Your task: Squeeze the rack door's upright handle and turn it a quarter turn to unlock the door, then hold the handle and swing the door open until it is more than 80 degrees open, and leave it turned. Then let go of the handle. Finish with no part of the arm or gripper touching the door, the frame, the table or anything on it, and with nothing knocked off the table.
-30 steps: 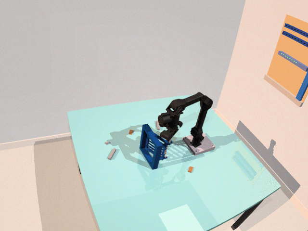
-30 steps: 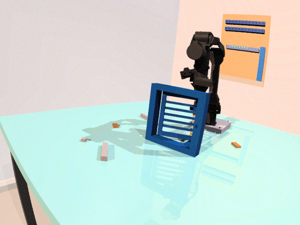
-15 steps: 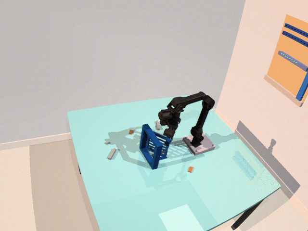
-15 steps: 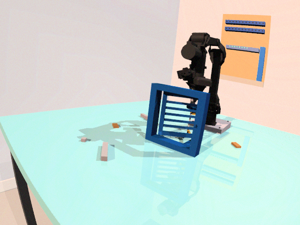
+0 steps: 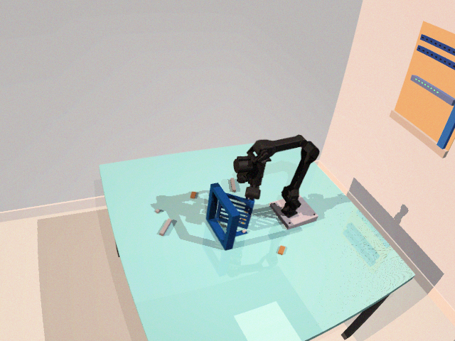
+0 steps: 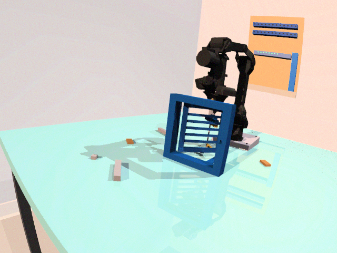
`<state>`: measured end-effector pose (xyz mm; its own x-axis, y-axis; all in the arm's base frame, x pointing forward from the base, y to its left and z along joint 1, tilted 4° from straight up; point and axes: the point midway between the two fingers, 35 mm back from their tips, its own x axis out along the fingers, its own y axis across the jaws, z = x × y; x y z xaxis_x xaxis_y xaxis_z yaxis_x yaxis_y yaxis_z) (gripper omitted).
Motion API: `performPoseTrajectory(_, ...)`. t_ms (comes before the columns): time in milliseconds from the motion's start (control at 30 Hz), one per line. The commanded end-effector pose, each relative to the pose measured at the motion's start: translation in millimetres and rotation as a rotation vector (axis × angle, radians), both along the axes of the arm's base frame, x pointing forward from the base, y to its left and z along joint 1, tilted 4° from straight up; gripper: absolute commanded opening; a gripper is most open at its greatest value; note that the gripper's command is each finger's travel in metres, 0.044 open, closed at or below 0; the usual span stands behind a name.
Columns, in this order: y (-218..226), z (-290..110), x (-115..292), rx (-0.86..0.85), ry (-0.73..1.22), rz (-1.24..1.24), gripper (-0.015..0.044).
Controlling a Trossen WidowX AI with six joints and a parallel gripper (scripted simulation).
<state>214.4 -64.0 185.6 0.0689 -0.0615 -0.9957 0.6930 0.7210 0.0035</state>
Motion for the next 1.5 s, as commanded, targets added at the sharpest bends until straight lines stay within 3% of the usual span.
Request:
performPoseTrajectory(0,-5,0,-1,-0.001,-0.006,0.074,0.0023)
performPoseTrajectory(1467,-81,4,-17,-0.052,0.033,0.651,0.0023)
